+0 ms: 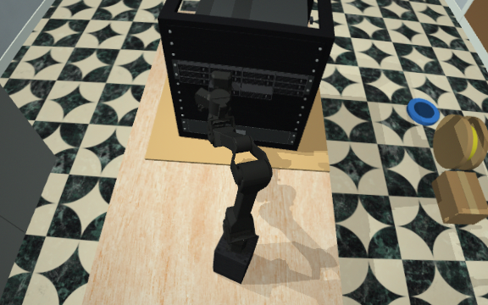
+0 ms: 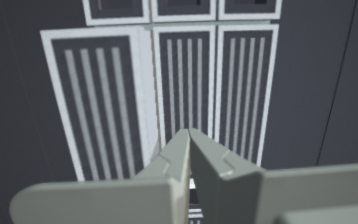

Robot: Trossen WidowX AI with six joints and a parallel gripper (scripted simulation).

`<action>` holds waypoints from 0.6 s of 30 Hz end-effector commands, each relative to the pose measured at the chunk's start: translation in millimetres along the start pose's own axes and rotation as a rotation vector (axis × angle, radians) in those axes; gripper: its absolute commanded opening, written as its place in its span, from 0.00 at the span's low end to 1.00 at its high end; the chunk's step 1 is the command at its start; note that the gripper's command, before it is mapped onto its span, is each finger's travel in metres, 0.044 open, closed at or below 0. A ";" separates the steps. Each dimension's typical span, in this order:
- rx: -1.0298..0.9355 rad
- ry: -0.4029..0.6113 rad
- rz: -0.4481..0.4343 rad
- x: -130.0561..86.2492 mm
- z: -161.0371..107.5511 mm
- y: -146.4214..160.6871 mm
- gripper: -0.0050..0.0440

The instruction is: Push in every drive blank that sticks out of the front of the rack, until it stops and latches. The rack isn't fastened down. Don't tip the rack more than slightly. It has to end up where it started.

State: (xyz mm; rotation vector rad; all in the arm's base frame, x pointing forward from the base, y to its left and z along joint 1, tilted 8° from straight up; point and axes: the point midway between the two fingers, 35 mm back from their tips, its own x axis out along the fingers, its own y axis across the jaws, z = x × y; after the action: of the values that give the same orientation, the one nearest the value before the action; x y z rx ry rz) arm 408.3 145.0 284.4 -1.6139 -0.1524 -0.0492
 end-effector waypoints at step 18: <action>0.008 0.005 -0.012 -34.5 -1.9 -5.1 0.00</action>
State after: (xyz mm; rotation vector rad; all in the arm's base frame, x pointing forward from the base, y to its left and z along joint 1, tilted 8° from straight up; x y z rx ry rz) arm 389.5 144.2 279.2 -1.6126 -0.1487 -0.0438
